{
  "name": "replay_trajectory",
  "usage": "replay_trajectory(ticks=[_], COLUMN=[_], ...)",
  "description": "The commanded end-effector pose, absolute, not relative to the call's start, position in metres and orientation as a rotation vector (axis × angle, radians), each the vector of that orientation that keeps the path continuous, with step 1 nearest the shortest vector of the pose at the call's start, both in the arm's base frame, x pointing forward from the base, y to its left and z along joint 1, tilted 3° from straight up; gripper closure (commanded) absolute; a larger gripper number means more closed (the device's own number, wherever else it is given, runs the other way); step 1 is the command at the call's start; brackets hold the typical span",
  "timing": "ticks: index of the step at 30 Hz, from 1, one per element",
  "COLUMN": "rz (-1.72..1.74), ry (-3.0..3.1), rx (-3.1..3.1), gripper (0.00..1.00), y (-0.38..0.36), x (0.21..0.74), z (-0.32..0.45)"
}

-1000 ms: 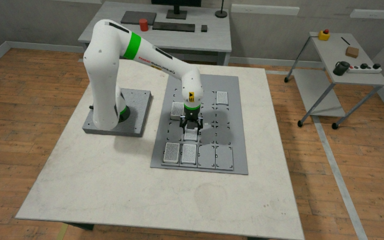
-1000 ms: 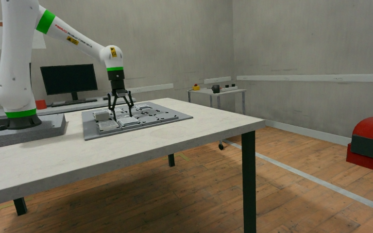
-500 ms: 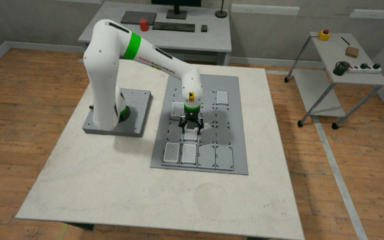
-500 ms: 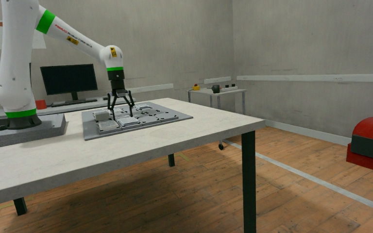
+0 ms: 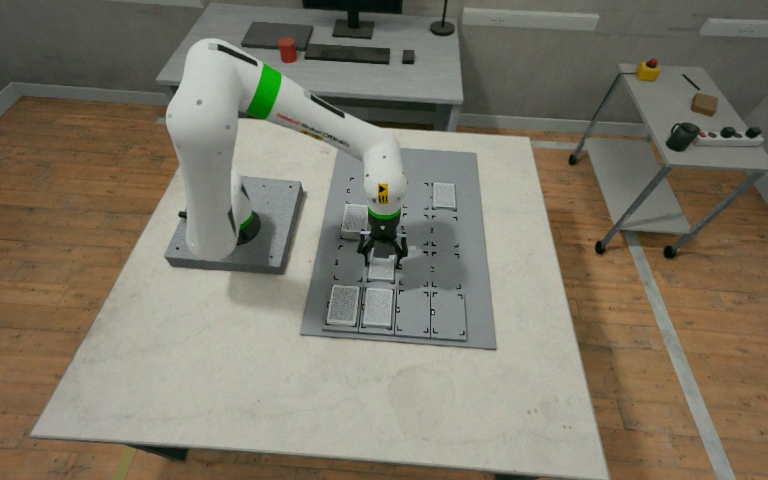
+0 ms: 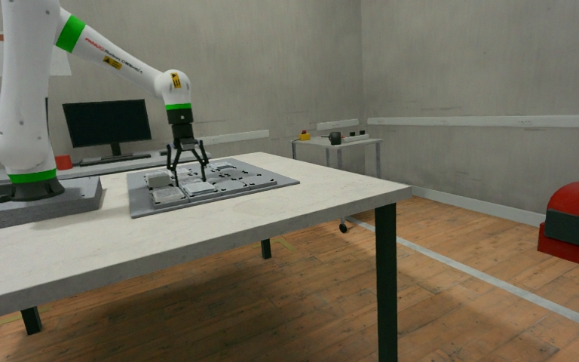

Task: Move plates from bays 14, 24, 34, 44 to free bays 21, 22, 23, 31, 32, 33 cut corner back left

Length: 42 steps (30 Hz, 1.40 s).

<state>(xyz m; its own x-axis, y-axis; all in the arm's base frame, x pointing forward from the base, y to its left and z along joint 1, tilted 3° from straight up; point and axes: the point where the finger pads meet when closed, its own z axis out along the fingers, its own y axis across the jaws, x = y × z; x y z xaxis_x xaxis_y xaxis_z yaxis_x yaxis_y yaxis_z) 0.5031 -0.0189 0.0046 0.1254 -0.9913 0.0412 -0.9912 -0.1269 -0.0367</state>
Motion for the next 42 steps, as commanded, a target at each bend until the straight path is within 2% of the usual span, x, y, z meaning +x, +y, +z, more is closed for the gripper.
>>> replay_trajectory(ticks=[1,42], rz=[-0.089,-0.089], ry=[2.074,2.074], rx=[-2.356,-2.356], gripper=[0.30,0.30], y=[-0.019,-0.017], x=[0.504,0.502], z=[0.009,0.058])
